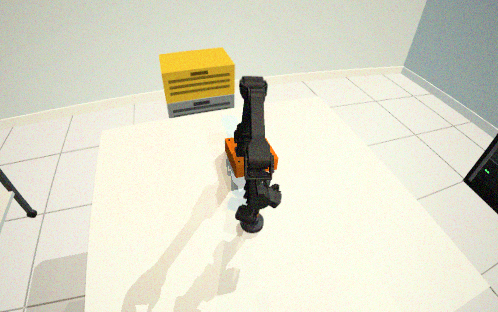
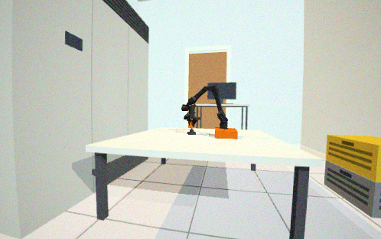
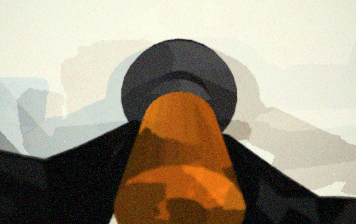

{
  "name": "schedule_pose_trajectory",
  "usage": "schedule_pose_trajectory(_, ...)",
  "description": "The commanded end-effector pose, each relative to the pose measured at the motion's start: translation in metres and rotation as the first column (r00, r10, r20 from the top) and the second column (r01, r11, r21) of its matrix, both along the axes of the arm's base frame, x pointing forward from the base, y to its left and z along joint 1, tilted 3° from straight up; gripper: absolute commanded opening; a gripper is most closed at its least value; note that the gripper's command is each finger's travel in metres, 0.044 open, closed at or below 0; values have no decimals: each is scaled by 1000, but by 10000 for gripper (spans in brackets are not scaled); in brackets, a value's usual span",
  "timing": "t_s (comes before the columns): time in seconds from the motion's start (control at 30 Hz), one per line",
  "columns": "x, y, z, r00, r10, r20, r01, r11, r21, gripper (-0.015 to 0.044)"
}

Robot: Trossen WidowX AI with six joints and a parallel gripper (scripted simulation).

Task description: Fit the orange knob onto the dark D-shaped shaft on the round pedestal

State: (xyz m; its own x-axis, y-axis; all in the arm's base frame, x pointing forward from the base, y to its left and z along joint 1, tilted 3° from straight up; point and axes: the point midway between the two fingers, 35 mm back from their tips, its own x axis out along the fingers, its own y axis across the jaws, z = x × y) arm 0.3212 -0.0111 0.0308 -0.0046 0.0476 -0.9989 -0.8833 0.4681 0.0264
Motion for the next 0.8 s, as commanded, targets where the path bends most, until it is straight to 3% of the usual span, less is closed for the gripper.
schedule_pose_trajectory(0.0,-1,-1,0,1000,6,3,-6,1000,-4,0)
schedule_pose_trajectory(0.77,-5,-1,4,1000,31,3,-31,1000,-4,0)
